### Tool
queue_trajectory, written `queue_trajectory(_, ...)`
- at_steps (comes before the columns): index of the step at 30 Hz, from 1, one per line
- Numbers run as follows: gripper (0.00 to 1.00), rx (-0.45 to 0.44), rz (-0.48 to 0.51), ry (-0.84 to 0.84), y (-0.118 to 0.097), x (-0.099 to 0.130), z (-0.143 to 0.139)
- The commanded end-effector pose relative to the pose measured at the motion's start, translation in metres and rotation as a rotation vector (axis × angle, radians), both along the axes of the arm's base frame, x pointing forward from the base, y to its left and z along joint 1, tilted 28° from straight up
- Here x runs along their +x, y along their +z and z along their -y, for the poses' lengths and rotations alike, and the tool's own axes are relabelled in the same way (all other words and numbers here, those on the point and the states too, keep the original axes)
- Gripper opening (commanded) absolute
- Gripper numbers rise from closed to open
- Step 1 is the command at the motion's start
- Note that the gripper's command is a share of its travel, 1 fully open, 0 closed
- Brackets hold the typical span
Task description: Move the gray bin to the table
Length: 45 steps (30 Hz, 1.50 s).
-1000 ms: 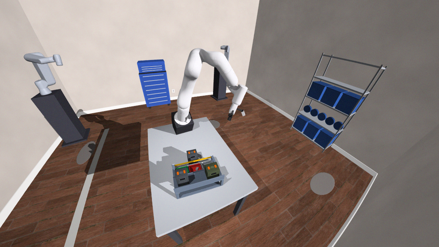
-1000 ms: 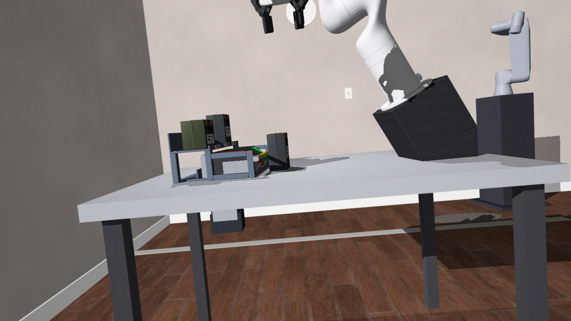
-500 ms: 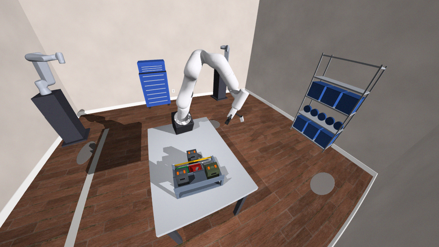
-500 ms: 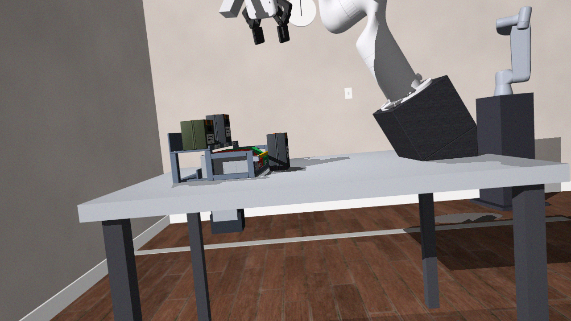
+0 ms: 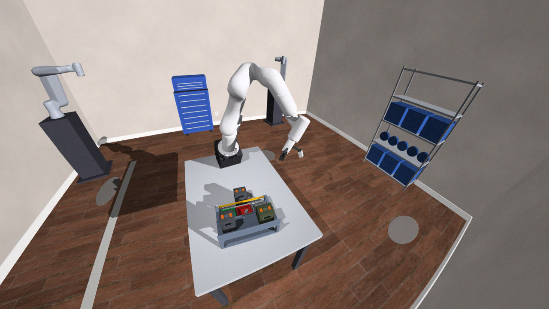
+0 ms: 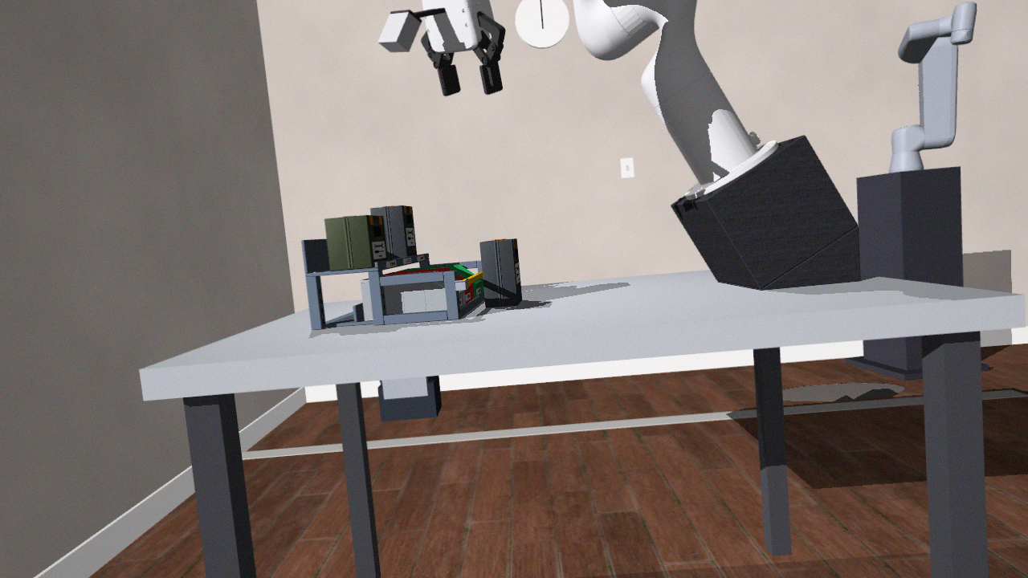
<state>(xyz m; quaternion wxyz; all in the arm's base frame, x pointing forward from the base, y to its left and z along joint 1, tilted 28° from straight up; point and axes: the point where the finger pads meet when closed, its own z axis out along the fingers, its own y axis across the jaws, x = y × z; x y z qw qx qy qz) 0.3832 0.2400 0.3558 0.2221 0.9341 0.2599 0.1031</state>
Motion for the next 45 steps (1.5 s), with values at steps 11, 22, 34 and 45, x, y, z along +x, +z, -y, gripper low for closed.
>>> queue_trajectory(11, 1.0, 0.003, 0.0, -0.077, 0.0, 0.016, 0.026)
queue_trajectory(22, 1.0, 0.003, 0.0, -0.196, 0.0, 0.03, 0.056)
queue_trajectory(34, 1.0, 0.003, 0.0, -0.395, 0.0, 0.047, 0.108)
queue_trajectory(45, 1.0, 0.003, 0.001, -0.394, 0.0, 0.053, 0.129)
